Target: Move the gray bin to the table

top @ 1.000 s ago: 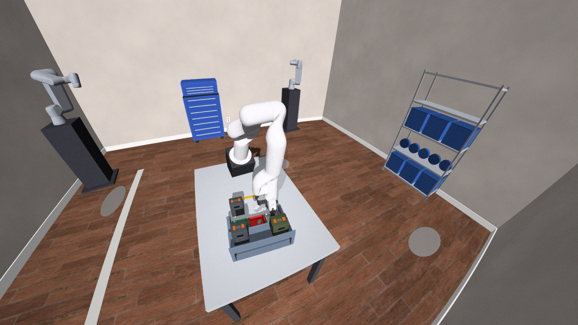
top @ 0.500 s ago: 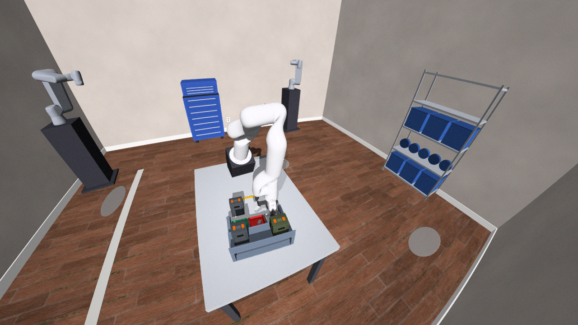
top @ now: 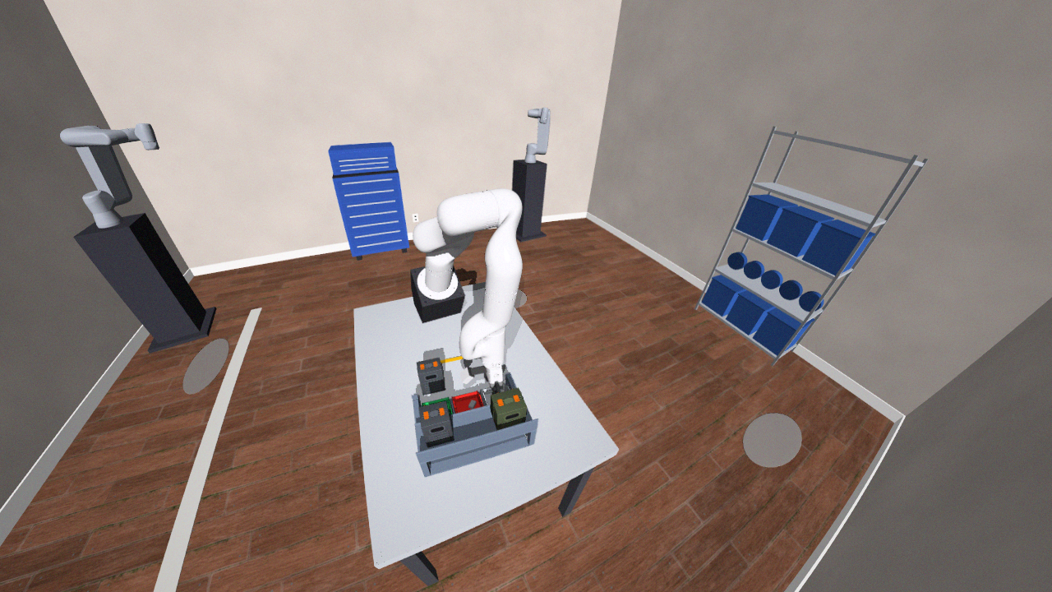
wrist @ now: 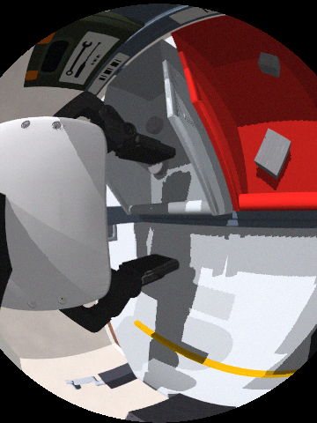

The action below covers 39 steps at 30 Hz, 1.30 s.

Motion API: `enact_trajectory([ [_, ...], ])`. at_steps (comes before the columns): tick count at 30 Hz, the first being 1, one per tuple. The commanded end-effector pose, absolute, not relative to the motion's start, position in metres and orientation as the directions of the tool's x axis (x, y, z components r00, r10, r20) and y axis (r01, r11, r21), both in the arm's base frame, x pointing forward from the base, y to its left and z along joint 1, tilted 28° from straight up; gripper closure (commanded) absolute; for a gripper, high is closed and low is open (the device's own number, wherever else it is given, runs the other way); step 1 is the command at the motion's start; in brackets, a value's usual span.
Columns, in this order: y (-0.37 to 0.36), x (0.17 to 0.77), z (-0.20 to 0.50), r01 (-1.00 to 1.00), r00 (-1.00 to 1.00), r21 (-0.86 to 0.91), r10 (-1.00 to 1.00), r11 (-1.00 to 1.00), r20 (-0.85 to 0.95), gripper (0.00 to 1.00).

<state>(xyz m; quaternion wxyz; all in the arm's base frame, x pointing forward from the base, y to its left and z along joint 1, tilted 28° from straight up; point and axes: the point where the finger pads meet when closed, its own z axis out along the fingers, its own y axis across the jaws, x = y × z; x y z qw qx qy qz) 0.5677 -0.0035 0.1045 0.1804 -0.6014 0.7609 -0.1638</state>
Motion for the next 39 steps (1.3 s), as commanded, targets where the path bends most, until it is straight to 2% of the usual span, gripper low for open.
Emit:
enact_trajectory([
  [1,-0.0035,0.568,0.1052,-0.856,-0.212,-0.467,-0.974,0.223,-0.078,0.0],
  [17,-0.0034,0.5677,0.1058,-0.856,-0.212,-0.467,-0.974,0.223,-0.078,0.0],
  [18,-0.0034,0.5677,0.1058,-0.856,-0.212,-0.467,-0.974,0.223,-0.078,1.0],
  [39,-0.0034,0.5677,0.1058,-0.856,-0.212,-0.467,-0.974,0.223,-0.078,1.0],
])
